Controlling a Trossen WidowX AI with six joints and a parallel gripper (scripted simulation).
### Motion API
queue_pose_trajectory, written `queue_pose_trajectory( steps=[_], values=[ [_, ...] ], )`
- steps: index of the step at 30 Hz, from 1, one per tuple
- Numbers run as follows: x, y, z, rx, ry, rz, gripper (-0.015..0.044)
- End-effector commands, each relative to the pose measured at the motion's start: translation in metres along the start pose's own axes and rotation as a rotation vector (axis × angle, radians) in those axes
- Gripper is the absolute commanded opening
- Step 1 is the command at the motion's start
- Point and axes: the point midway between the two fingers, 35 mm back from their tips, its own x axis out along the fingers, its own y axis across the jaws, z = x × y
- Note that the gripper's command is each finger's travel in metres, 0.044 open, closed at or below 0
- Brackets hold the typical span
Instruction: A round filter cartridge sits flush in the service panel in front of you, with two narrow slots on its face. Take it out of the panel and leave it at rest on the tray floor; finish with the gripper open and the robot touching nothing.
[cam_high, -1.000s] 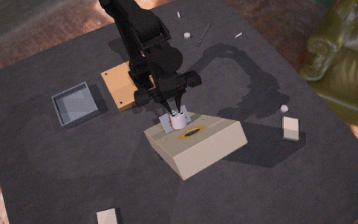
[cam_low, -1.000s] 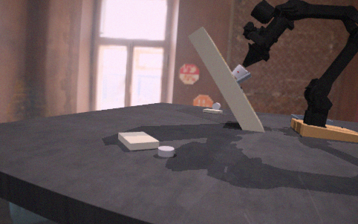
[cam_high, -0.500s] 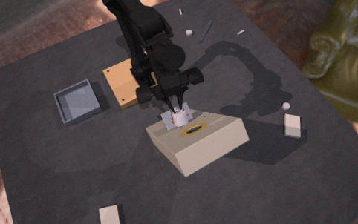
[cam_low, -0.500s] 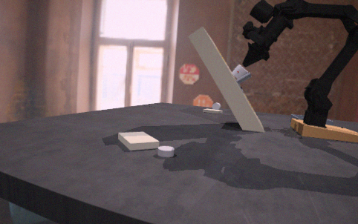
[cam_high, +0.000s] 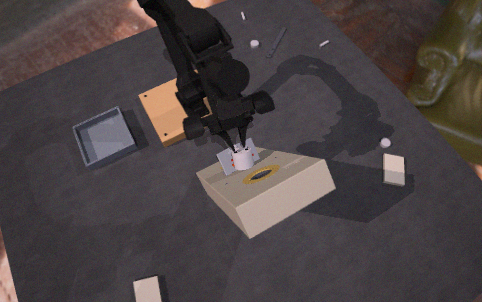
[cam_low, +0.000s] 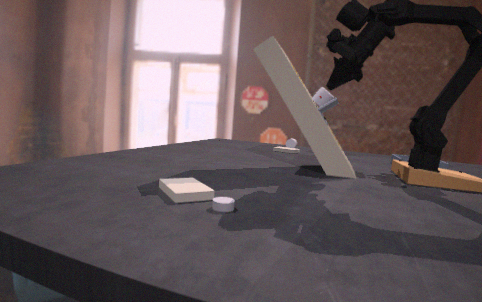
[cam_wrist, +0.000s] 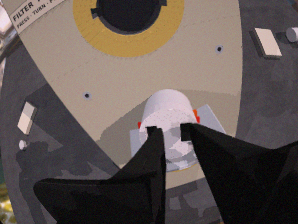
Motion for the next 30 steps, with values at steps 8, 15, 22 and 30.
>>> queue_pose_trajectory(
  steps=[8, 15, 22, 30],
  values=[
    [0.0, 0.001, 0.0, 0.005, 0.002, 0.004, 0.0093],
    [0.0, 0.001, 0.0, 0.005, 0.002, 0.004, 0.0093],
    [-0.028, 0.011, 0.05, 0.005, -0.295, 0.07, 0.0093],
    [-0.038, 0.014, 0.06, 0.006, -0.335, 0.08, 0.0145]
  ],
)
